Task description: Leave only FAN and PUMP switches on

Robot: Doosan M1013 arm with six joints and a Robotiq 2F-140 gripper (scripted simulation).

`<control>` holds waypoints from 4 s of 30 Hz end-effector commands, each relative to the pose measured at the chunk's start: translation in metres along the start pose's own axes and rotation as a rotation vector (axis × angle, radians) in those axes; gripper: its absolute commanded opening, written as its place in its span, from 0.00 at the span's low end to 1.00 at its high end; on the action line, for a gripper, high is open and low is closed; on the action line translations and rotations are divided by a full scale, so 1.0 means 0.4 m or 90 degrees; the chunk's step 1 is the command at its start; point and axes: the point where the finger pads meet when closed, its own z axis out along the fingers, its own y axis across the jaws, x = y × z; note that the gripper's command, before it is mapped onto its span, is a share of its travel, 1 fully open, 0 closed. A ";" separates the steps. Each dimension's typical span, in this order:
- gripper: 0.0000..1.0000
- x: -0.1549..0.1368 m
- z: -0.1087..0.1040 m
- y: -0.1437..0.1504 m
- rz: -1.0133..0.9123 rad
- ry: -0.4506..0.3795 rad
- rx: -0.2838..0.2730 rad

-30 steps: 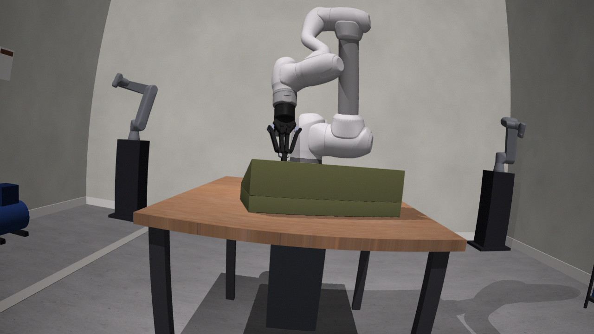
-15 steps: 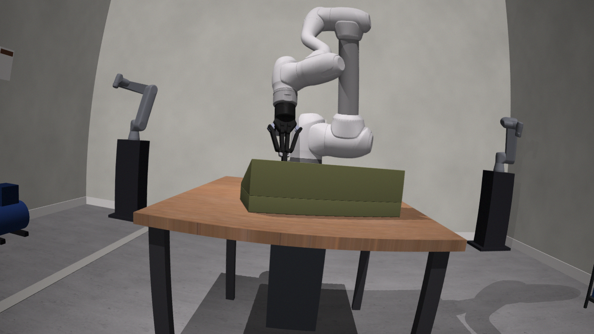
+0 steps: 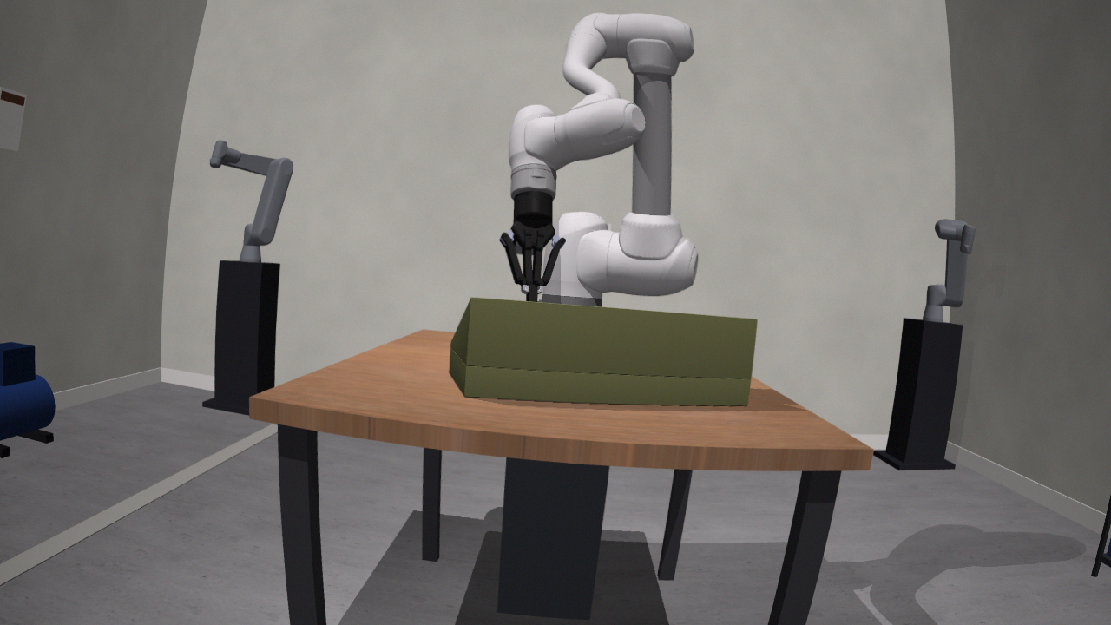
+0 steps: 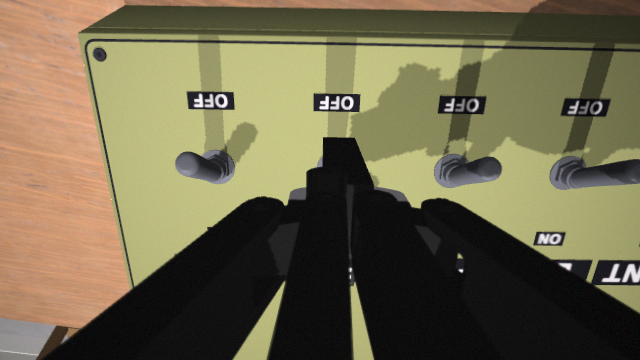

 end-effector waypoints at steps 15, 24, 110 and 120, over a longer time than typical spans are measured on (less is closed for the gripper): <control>0.10 0.012 -0.001 0.000 0.000 -0.001 0.000; 0.10 0.030 -0.001 0.000 0.000 -0.001 0.000; 0.10 0.096 -0.259 0.717 0.000 -0.001 0.000; 0.10 0.096 -0.259 0.717 0.000 -0.001 0.000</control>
